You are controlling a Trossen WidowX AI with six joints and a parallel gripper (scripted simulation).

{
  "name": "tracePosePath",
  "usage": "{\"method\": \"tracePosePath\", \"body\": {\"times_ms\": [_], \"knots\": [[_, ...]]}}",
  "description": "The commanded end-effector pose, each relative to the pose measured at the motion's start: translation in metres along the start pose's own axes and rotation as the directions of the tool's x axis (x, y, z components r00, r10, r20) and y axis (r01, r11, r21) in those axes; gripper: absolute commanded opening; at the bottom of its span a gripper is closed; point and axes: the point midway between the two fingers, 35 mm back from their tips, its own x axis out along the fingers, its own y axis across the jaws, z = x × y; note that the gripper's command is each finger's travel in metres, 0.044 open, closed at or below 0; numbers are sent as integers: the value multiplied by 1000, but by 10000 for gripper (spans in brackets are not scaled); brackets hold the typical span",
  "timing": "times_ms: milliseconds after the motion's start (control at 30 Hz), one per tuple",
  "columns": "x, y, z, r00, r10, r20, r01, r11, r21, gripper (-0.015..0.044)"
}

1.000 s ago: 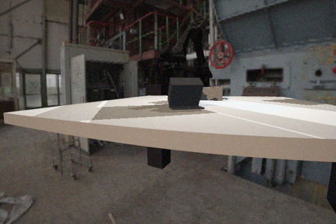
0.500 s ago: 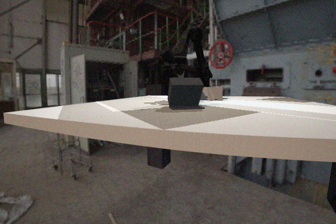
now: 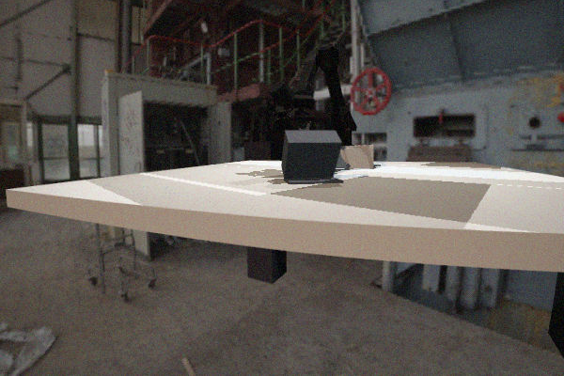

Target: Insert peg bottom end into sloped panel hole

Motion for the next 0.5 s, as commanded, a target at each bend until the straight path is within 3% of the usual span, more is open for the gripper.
{"method": "tracePosePath", "body": {"times_ms": [0,467], "knots": [[4,-1,0,1000,-5,0,5,1000,8,0],[14,-1,-1,1000,-4,0,4,1000,8,0]]}}
